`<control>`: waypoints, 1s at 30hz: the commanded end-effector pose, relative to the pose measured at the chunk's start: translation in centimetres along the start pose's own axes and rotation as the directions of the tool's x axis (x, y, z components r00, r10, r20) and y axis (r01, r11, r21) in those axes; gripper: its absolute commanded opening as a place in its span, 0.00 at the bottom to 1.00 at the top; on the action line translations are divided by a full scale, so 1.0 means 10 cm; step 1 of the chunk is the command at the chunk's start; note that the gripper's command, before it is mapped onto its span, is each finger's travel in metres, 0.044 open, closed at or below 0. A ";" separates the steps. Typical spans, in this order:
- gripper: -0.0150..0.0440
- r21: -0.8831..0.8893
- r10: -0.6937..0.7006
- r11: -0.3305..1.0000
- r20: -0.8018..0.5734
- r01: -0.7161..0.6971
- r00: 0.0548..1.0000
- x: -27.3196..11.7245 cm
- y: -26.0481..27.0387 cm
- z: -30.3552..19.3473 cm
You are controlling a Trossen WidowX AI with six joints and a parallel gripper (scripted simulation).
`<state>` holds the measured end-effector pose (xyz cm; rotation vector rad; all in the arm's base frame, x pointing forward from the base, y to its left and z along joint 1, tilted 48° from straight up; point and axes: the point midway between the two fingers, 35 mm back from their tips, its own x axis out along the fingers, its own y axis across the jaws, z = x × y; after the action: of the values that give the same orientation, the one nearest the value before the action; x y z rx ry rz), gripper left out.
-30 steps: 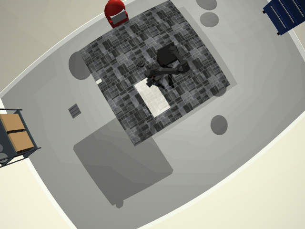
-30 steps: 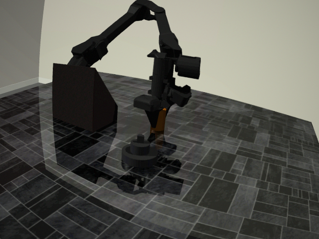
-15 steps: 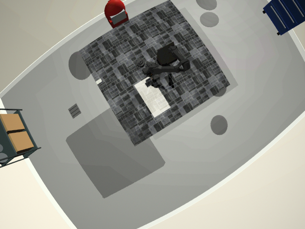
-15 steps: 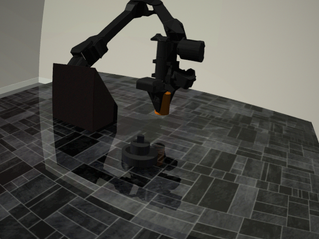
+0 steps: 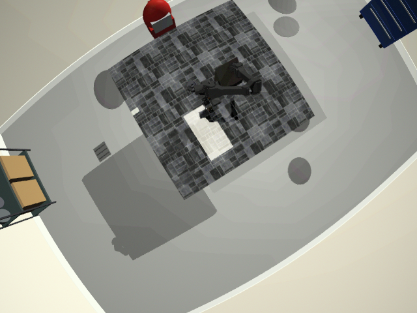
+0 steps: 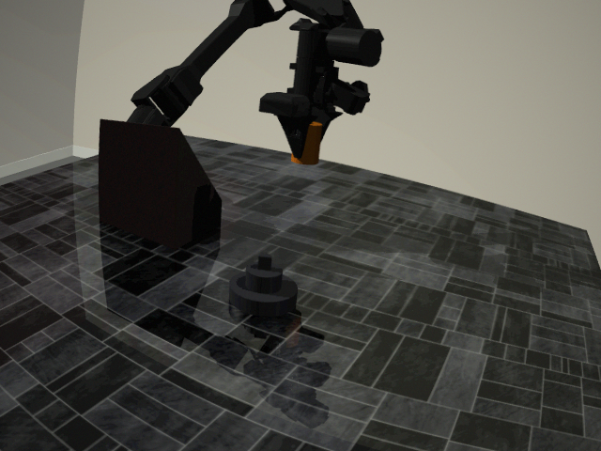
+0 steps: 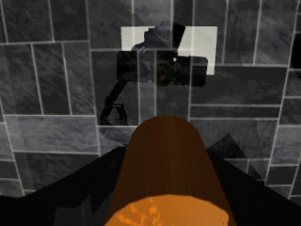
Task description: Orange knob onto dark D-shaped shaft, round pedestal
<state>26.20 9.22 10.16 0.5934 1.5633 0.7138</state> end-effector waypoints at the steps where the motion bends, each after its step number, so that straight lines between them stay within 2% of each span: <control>1: 0.25 -0.012 -0.002 1.000 0.003 0.003 1.000 -0.10 0.01 -0.01; 30: 0.25 -0.013 -0.011 1.000 0.007 0.011 1.000 0.05 -0.71 0.40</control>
<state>29.81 5.89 4.93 0.5847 1.5651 0.7173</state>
